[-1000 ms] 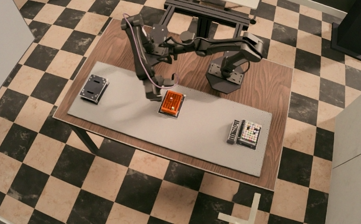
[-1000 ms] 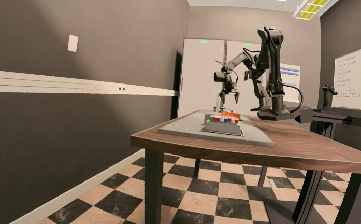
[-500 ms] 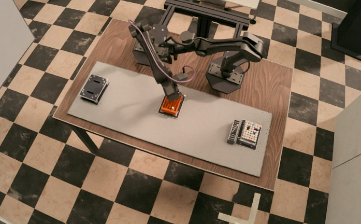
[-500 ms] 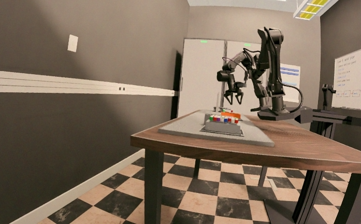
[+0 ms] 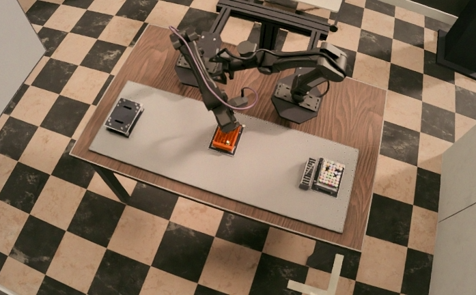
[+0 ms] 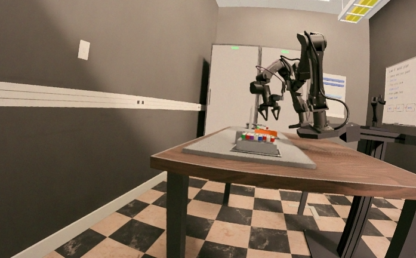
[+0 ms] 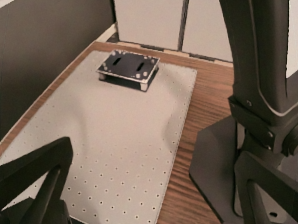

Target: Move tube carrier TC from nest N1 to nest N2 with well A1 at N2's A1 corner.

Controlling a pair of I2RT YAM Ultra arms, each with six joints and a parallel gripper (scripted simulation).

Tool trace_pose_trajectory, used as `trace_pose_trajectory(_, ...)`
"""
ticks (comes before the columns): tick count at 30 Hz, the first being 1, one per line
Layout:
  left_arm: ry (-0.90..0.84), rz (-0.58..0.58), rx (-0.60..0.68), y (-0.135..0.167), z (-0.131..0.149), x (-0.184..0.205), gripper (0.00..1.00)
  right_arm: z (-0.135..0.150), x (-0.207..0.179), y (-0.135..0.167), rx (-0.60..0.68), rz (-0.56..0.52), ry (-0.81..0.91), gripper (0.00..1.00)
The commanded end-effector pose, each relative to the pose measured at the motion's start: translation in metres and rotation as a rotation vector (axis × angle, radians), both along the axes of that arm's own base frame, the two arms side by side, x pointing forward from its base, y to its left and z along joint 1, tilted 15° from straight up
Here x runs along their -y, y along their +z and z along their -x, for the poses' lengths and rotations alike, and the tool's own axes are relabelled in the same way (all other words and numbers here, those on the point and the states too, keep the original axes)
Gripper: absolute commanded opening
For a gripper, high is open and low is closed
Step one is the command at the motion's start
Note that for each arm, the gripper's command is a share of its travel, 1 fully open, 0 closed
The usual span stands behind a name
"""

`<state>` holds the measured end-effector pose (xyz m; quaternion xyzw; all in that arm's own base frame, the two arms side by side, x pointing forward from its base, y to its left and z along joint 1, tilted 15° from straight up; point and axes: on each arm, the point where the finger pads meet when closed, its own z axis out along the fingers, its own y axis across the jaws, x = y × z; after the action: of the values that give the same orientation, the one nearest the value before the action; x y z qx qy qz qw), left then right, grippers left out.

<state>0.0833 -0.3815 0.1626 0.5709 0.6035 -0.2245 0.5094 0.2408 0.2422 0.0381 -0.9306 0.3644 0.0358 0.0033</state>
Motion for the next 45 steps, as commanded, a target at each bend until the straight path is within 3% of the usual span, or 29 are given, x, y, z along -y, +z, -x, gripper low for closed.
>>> trace_pose_trajectory(1, -0.017, 0.029, 0.002, 0.01, 0.005, 0.002, 1.0, -0.004, -0.003, 0.002, 0.017, 0.014, -0.131, 1.0)
trace_pose_trajectory(6, -0.017, 0.029, 0.002, 0.01, 0.005, 0.002, 1.0, -0.01, -0.005, -0.001, 0.053, 0.03, -0.397, 1.0)
trace_pose_trajectory(8, -0.017, 0.029, 0.002, 0.01, 0.005, 0.002, 1.0, -0.01, -0.005, -0.001, 0.053, 0.03, -0.397, 1.0)
trace_pose_trajectory(23, -0.017, 0.029, 0.002, 0.01, 0.005, 0.002, 1.0, -0.016, -0.002, -0.01, 0.128, 0.058, -1.061, 1.0)
trace_pose_trajectory(25, -0.017, 0.029, 0.002, 0.01, 0.005, 0.002, 1.0, -0.016, -0.002, -0.01, 0.128, 0.058, -1.061, 1.0)
trace_pose_trajectory(40, -0.017, 0.029, 0.002, 0.01, 0.005, 0.002, 1.0, -0.025, -0.001, -0.015, 0.205, -0.002, -1.729, 1.0)
trace_pose_trajectory(42, -0.017, 0.029, 0.002, 0.01, 0.005, 0.002, 1.0, -0.025, -0.001, -0.015, 0.205, -0.002, -1.729, 1.0)
trace_pose_trajectory(45, -0.017, 0.029, 0.002, 0.01, 0.005, 0.002, 1.0, -0.027, -0.002, -0.016, 0.218, -0.028, -1.88, 1.0)
